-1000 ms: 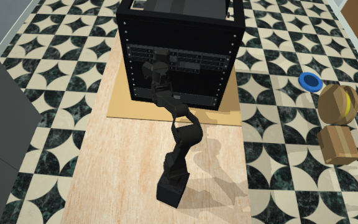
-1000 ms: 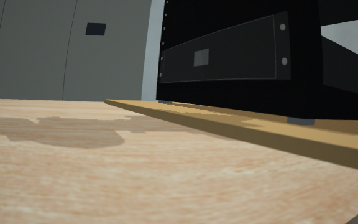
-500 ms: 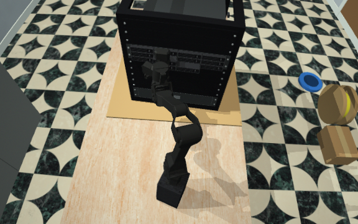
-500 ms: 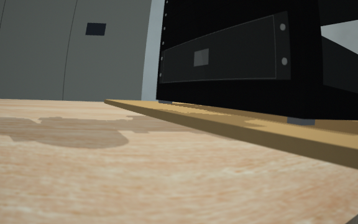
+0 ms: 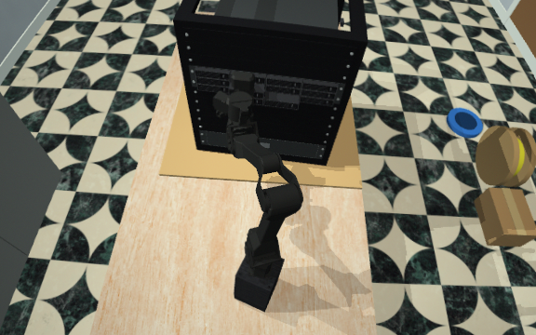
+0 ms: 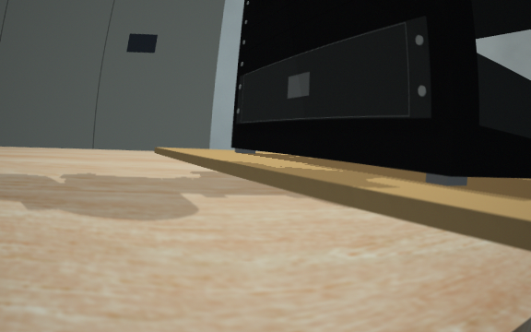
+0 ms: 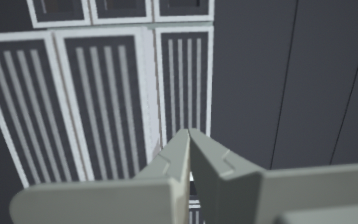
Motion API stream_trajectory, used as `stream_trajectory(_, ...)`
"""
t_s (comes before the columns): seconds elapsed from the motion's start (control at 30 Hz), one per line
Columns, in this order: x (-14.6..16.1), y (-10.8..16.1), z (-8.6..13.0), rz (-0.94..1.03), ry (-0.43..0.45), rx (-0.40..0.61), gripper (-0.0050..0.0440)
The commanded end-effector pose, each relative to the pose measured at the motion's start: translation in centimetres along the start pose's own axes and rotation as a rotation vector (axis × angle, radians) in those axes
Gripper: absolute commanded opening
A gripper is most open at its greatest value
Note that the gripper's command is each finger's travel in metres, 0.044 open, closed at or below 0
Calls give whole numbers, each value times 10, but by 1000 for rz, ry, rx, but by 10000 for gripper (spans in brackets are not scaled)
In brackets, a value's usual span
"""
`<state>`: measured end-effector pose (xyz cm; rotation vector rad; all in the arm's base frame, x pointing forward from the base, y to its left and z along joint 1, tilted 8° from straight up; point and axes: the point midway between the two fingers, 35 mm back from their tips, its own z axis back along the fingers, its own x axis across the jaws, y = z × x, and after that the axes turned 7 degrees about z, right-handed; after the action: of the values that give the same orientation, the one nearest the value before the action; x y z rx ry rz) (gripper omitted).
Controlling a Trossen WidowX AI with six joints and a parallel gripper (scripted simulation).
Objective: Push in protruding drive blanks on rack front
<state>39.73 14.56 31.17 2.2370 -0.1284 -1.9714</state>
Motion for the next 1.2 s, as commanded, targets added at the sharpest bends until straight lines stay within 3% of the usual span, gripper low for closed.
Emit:
stream_trajectory(0.0, -8, 1, -4, -12, 18, 1, -50)
stream_trajectory(1.17, -8, 1, -10, -12, 18, 1, -50)
